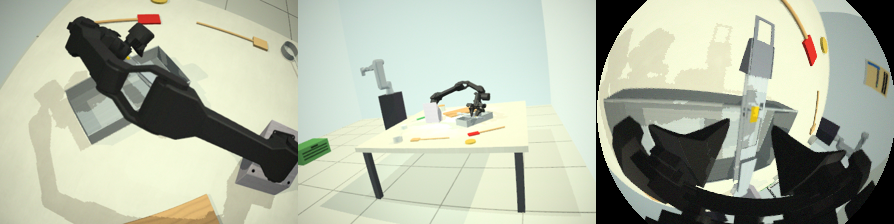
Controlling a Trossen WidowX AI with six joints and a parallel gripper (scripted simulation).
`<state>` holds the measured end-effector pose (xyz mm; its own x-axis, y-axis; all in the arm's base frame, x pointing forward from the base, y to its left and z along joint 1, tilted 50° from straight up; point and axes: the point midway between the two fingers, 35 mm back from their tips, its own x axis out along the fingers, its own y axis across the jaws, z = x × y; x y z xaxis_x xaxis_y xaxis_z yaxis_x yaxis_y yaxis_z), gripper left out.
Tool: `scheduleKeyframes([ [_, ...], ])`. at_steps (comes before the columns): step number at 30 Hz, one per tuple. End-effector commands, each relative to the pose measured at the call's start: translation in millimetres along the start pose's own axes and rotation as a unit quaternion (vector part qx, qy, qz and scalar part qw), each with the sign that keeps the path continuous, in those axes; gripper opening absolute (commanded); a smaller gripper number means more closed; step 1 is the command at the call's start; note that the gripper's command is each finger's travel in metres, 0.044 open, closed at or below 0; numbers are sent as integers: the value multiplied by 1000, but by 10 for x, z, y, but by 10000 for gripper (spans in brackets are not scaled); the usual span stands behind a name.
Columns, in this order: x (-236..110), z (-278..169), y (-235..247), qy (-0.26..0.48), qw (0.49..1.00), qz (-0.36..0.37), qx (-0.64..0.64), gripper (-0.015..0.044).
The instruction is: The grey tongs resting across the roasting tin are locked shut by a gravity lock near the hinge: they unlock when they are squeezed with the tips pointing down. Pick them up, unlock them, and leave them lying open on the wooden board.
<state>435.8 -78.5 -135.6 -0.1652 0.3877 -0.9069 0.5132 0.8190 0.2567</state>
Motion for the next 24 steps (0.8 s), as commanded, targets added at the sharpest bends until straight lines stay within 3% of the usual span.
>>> scheduleKeyframes([
  [1,106,-33,13,6,1000,1,2,260],
  [19,310,-52,9,6,1000,2,2,260],
  [24,274,-28,-2,2,1000,-1,0,129],
])
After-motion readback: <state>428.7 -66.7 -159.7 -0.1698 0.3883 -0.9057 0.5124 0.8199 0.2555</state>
